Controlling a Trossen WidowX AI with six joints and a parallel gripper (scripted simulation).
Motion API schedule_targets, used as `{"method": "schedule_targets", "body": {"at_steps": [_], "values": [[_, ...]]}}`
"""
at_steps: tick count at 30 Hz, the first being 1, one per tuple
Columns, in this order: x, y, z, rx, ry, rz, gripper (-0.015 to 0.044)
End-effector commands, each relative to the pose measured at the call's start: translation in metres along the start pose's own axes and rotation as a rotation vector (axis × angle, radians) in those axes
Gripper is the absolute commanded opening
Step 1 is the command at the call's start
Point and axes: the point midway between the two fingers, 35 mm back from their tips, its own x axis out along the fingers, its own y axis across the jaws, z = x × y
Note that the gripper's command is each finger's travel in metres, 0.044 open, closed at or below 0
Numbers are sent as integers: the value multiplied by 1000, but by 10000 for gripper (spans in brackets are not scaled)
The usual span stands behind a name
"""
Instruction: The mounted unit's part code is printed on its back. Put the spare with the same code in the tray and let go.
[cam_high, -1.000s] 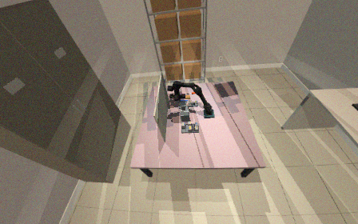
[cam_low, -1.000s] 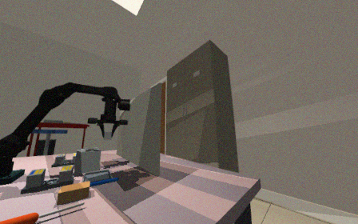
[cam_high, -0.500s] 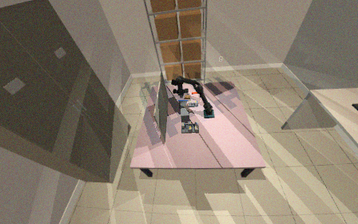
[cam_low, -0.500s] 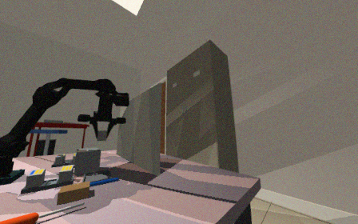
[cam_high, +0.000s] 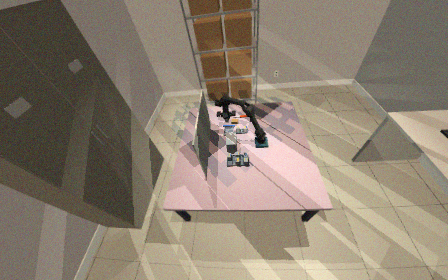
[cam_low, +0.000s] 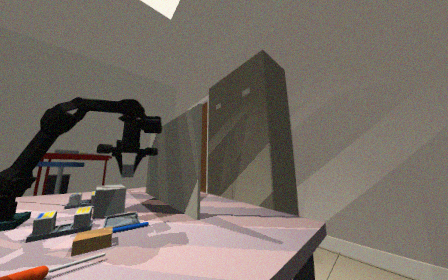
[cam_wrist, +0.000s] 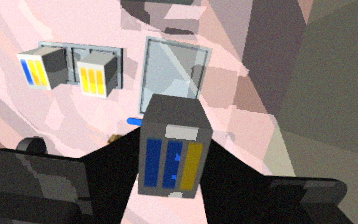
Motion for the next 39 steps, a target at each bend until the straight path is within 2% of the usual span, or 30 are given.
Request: {"method": "schedule_targets", "body": {"at_steps": [1,39], "values": [[3,0,-1,-3,2,3,0],[29,-5,-3,-3,2,2,0]]}}
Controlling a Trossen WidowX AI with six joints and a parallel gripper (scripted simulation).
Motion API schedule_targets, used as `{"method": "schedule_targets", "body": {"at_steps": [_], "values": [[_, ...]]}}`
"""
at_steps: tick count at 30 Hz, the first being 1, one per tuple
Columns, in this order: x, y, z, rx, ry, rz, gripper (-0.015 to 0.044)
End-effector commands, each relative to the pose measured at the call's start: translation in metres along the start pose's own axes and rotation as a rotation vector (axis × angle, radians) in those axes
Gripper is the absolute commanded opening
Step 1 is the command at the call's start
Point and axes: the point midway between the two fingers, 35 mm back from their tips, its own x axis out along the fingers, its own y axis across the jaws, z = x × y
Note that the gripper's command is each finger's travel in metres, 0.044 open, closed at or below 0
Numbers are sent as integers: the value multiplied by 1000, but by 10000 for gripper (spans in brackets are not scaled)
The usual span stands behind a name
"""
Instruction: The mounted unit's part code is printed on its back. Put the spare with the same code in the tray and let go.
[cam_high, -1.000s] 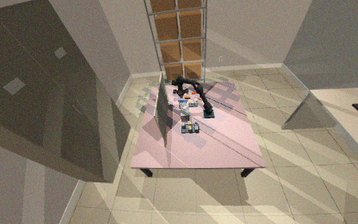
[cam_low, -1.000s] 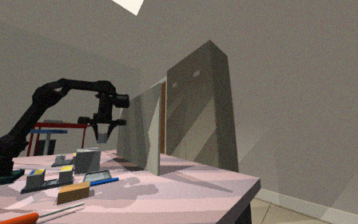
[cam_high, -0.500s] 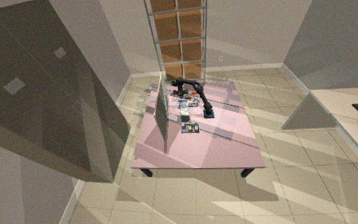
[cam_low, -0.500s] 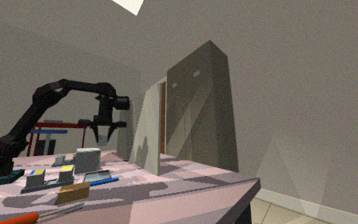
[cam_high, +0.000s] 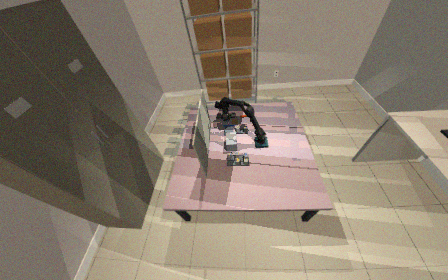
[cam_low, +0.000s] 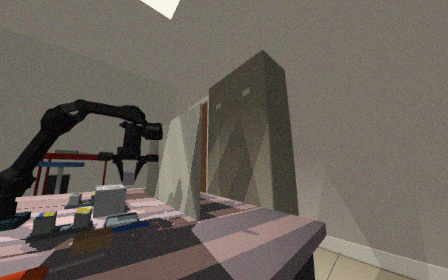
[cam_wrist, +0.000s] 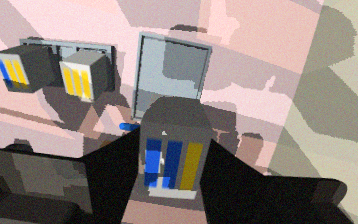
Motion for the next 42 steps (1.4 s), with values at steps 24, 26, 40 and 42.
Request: {"method": "schedule_targets", "body": {"at_steps": [24,26,40,42], "values": [[19,-1,-2,-3,2,2,0],[20,-1,-2,-3,2,2,0],[30,-2,-2,-3,2,2,0],[31,-2,-2,-3,2,2,0]]}}
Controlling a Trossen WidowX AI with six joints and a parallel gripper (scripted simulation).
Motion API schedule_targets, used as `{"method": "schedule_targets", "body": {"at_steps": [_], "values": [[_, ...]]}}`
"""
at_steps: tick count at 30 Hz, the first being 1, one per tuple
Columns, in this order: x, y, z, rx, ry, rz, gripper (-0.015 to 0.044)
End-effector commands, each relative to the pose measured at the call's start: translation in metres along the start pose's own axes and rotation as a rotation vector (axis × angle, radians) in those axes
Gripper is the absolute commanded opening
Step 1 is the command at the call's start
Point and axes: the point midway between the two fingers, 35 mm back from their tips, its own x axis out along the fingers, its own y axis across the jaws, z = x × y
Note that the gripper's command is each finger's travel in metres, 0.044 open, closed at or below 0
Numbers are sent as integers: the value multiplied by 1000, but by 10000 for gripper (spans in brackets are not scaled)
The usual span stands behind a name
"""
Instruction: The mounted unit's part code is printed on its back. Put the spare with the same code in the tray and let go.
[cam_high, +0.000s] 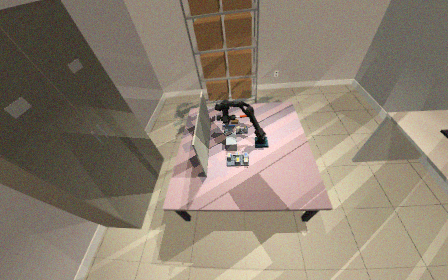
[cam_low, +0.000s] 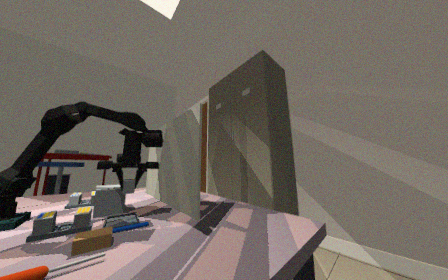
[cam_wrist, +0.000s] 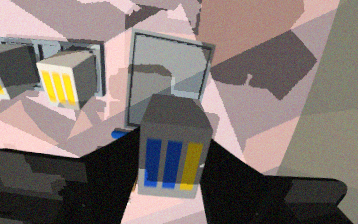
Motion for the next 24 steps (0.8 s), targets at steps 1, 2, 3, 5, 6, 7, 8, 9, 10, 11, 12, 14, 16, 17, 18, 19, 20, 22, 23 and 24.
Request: {"method": "schedule_targets", "body": {"at_steps": [1,2,3,5,6,7,8,9,10,11,12,14,16,17,18,19,20,22,23,24], "values": [[3,0,0,-3,2,3,0],[4,0,0,-3,2,3,0],[5,0,0,-3,2,3,0],[6,0,0,-3,2,3,0],[7,0,0,-3,2,3,0],[7,0,-1,-3,2,3,0],[8,0,-1,-3,2,3,0],[9,0,-1,-3,2,3,0],[9,0,-1,-3,2,3,0],[10,0,-1,-3,2,3,0],[11,0,-1,-3,2,3,0],[12,0,-1,-3,2,3,0],[13,0,-1,-3,2,3,0],[14,0,-1,-3,2,3,0],[15,0,-1,-3,2,3,0],[16,0,-1,-3,2,3,0],[16,0,-1,-3,2,3,0],[18,0,-1,-3,2,3,0],[18,0,-1,-3,2,3,0],[19,0,-1,-3,2,3,0]]}}
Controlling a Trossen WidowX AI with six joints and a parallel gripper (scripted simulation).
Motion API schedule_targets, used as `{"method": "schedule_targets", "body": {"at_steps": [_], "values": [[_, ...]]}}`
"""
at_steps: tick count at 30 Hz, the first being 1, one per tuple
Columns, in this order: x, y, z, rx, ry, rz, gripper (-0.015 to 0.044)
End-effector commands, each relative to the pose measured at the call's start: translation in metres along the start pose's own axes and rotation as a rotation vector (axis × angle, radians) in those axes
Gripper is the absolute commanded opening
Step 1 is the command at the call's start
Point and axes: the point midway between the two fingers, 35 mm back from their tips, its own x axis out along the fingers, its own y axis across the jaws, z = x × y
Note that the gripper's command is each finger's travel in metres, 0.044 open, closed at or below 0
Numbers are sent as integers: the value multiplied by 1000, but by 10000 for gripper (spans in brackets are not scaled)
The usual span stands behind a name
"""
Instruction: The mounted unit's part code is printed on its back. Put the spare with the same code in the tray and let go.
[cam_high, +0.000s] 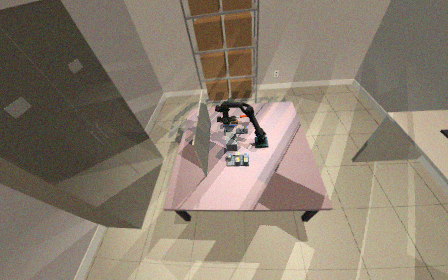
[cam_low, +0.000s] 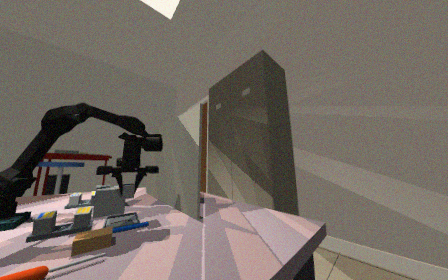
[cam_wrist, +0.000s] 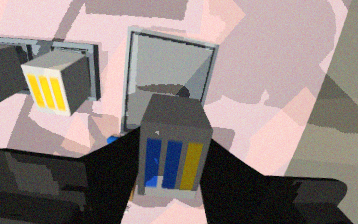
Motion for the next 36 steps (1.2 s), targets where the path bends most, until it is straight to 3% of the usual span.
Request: {"method": "schedule_targets", "body": {"at_steps": [1,36], "values": [[3,1,0,-3,2,3,0],[27,2,0,-3,2,3,0]]}}
